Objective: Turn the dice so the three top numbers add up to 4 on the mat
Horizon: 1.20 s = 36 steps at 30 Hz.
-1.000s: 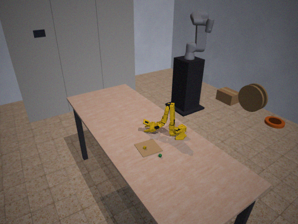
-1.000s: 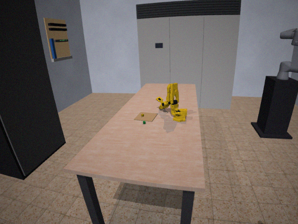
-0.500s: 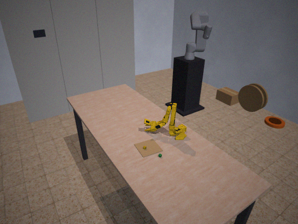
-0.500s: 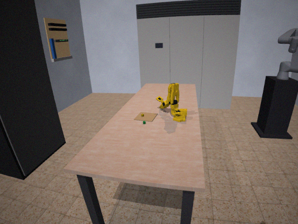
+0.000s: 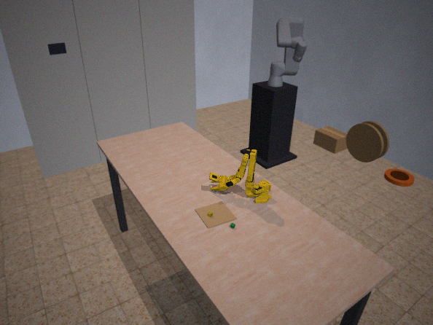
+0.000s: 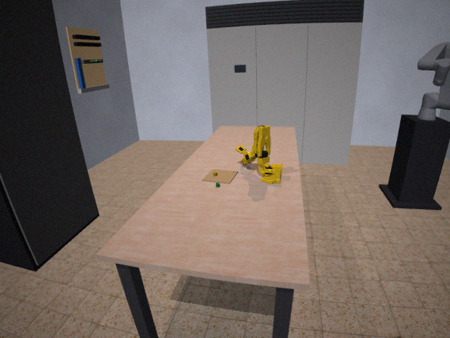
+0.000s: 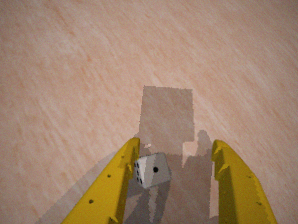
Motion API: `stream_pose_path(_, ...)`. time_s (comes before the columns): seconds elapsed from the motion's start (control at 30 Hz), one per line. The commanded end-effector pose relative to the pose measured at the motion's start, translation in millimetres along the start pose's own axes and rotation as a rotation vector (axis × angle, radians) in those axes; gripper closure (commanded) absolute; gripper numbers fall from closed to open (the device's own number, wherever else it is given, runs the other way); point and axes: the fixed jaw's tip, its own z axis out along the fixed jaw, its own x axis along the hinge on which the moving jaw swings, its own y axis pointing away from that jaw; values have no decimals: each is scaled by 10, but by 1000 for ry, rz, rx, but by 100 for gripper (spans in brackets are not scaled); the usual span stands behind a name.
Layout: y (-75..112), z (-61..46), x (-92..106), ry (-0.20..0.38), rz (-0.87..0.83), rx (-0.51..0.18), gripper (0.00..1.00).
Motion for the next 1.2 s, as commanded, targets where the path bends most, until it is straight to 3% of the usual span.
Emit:
stream_pose_path(0.0, -80, -386, -149, 113, -190, -167, 75)
stream_pose_path(0.67, -76, -378, -139, 113, -190, -167, 75)
stream_pose_path(1.17, -28, -279, -7, 113, -190, -167, 75)
